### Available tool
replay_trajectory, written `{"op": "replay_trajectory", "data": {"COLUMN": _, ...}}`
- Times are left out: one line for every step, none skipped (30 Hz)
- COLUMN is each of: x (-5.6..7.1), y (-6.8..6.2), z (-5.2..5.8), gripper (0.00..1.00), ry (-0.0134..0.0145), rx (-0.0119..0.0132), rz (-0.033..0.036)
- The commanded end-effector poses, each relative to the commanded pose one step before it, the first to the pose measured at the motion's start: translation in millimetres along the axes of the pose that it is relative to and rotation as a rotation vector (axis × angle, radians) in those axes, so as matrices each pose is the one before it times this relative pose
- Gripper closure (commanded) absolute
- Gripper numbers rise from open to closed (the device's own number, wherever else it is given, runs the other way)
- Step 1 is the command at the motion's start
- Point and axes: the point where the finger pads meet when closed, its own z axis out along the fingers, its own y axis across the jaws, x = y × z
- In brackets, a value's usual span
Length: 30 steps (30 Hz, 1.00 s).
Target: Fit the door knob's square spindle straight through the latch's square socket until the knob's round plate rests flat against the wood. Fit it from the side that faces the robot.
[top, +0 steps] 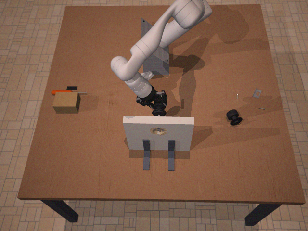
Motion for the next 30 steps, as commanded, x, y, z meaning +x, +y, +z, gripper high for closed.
{"op": "replay_trajectory", "data": {"x": -0.24, "y": 0.25, "z": -1.09, "gripper": 0.37, "ry": -0.00176, "rx": 0.00101, "rz": -0.0008}}
{"op": "replay_trajectory", "data": {"x": 0.0, "y": 0.0, "z": 0.0, "gripper": 0.37, "ry": 0.0, "rx": 0.0, "rz": 0.0}}
{"op": "replay_trajectory", "data": {"x": 0.0, "y": 0.0, "z": 0.0, "gripper": 0.37, "ry": 0.0, "rx": 0.0, "rz": 0.0}}
{"op": "replay_trajectory", "data": {"x": -0.01, "y": 0.0, "z": 0.0, "gripper": 0.37, "ry": 0.0, "rx": 0.0, "rz": 0.0}}
{"op": "replay_trajectory", "data": {"x": -0.08, "y": 0.0, "z": -0.01, "gripper": 0.37, "ry": 0.0, "rx": 0.0, "rz": 0.0}}
{"op": "replay_trajectory", "data": {"x": -0.19, "y": 0.0, "z": -0.01, "gripper": 0.37, "ry": 0.0, "rx": 0.0, "rz": 0.0}}
{"op": "replay_trajectory", "data": {"x": -0.32, "y": 0.0, "z": -0.02, "gripper": 0.37, "ry": 0.0, "rx": 0.0, "rz": 0.0}}
{"op": "replay_trajectory", "data": {"x": -0.44, "y": 0.0, "z": -0.03, "gripper": 0.37, "ry": 0.0, "rx": 0.0, "rz": 0.0}}
{"op": "replay_trajectory", "data": {"x": 0.0, "y": 0.0, "z": 0.0, "gripper": 0.37, "ry": 0.0, "rx": 0.0, "rz": 0.0}}
{"op": "replay_trajectory", "data": {"x": 0.0, "y": 0.0, "z": 0.0, "gripper": 0.37, "ry": 0.0, "rx": 0.0, "rz": 0.0}}
{"op": "replay_trajectory", "data": {"x": -0.54, "y": 0.0, "z": -0.04, "gripper": 0.37, "ry": 0.0, "rx": 0.0, "rz": 0.0}}
{"op": "replay_trajectory", "data": {"x": -0.6, "y": 0.0, "z": -0.04, "gripper": 0.37, "ry": 0.0, "rx": 0.0, "rz": 0.0}}
{"op": "replay_trajectory", "data": {"x": -0.62, "y": 0.0, "z": -0.04, "gripper": 0.37, "ry": 0.0, "rx": 0.0, "rz": 0.0}}
{"op": "replay_trajectory", "data": {"x": -0.6, "y": 0.0, "z": -0.04, "gripper": 0.37, "ry": 0.0, "rx": 0.0, "rz": 0.0}}
{"op": "replay_trajectory", "data": {"x": -0.53, "y": 0.0, "z": -0.04, "gripper": 0.37, "ry": 0.0, "rx": 0.0, "rz": 0.0}}
{"op": "replay_trajectory", "data": {"x": -0.44, "y": 0.0, "z": -0.03, "gripper": 0.37, "ry": 0.0, "rx": 0.0, "rz": 0.0}}
{"op": "replay_trajectory", "data": {"x": -0.32, "y": 0.0, "z": -0.02, "gripper": 0.37, "ry": 0.0, "rx": 0.0, "rz": 0.0}}
{"op": "replay_trajectory", "data": {"x": -0.19, "y": 0.0, "z": -0.01, "gripper": 0.37, "ry": 0.0, "rx": 0.0, "rz": 0.0}}
{"op": "replay_trajectory", "data": {"x": -0.08, "y": 0.0, "z": -0.01, "gripper": 0.37, "ry": 0.0, "rx": 0.0, "rz": 0.0}}
{"op": "replay_trajectory", "data": {"x": -0.01, "y": 0.0, "z": 0.0, "gripper": 0.37, "ry": 0.0, "rx": 0.0, "rz": 0.0}}
{"op": "replay_trajectory", "data": {"x": 0.0, "y": 0.0, "z": 0.0, "gripper": 0.37, "ry": 0.0, "rx": 0.0, "rz": 0.0}}
{"op": "replay_trajectory", "data": {"x": 0.0, "y": 0.0, "z": 0.0, "gripper": 0.37, "ry": 0.0, "rx": 0.0, "rz": 0.0}}
{"op": "replay_trajectory", "data": {"x": 0.0, "y": 0.0, "z": 0.0, "gripper": 0.37, "ry": 0.0, "rx": 0.0, "rz": 0.0}}
{"op": "replay_trajectory", "data": {"x": 0.0, "y": 0.0, "z": 0.0, "gripper": 0.37, "ry": 0.0, "rx": 0.0, "rz": 0.0}}
{"op": "replay_trajectory", "data": {"x": 0.0, "y": 0.0, "z": 0.0, "gripper": 0.37, "ry": 0.0, "rx": 0.0, "rz": 0.0}}
{"op": "replay_trajectory", "data": {"x": 0.0, "y": 0.0, "z": 0.0, "gripper": 0.37, "ry": 0.0, "rx": 0.0, "rz": 0.0}}
{"op": "replay_trajectory", "data": {"x": 0.0, "y": 0.0, "z": 0.0, "gripper": 0.37, "ry": 0.0, "rx": 0.0, "rz": 0.0}}
{"op": "replay_trajectory", "data": {"x": 0.0, "y": 0.0, "z": 0.0, "gripper": 0.37, "ry": 0.0, "rx": 0.0, "rz": 0.0}}
{"op": "replay_trajectory", "data": {"x": 0.0, "y": 0.0, "z": 0.0, "gripper": 0.37, "ry": 0.0, "rx": 0.0, "rz": 0.0}}
{"op": "replay_trajectory", "data": {"x": 0.0, "y": 0.0, "z": 0.0, "gripper": 0.37, "ry": 0.0, "rx": 0.0, "rz": 0.0}}
